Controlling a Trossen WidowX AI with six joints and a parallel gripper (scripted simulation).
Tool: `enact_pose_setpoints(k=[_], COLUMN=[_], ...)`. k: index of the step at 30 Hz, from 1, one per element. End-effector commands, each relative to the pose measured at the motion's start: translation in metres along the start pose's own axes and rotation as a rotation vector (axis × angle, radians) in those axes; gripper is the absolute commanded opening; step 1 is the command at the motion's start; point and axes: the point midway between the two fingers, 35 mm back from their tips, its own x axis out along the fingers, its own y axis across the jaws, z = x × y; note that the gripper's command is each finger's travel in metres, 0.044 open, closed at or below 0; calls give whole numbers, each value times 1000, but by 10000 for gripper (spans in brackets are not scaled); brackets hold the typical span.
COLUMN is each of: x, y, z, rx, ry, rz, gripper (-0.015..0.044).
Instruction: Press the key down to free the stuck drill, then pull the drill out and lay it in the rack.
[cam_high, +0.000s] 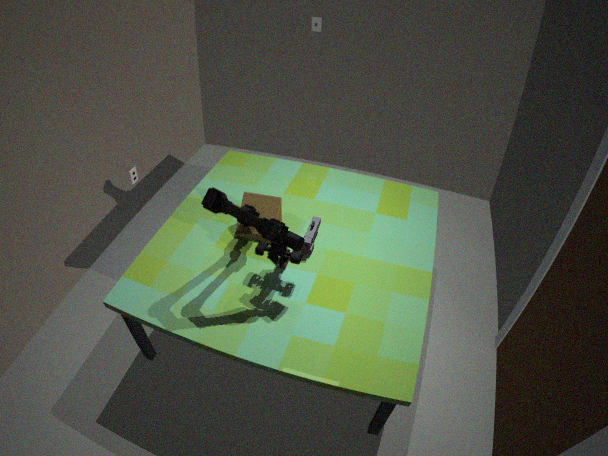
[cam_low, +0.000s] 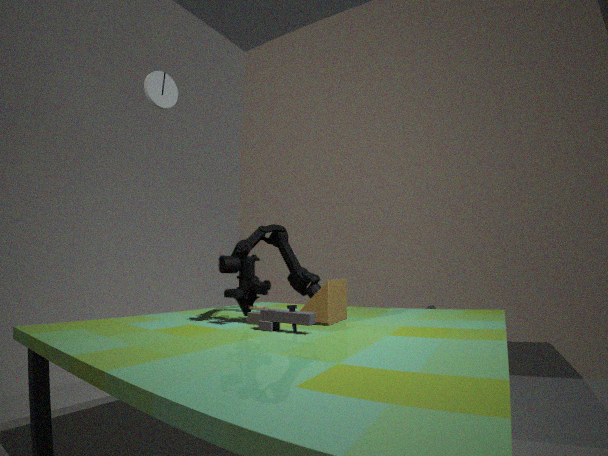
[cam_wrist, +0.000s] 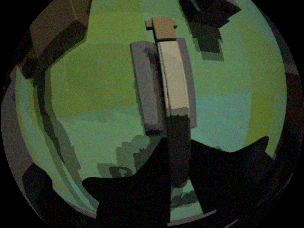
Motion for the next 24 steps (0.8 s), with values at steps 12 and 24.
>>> enact_pose_setpoints(k=[12,24], x=[16,17], y=[0,1], z=[1,0], rx=[-5,-8], ry=[-3,1], rz=[1,2], gripper=[0,184])
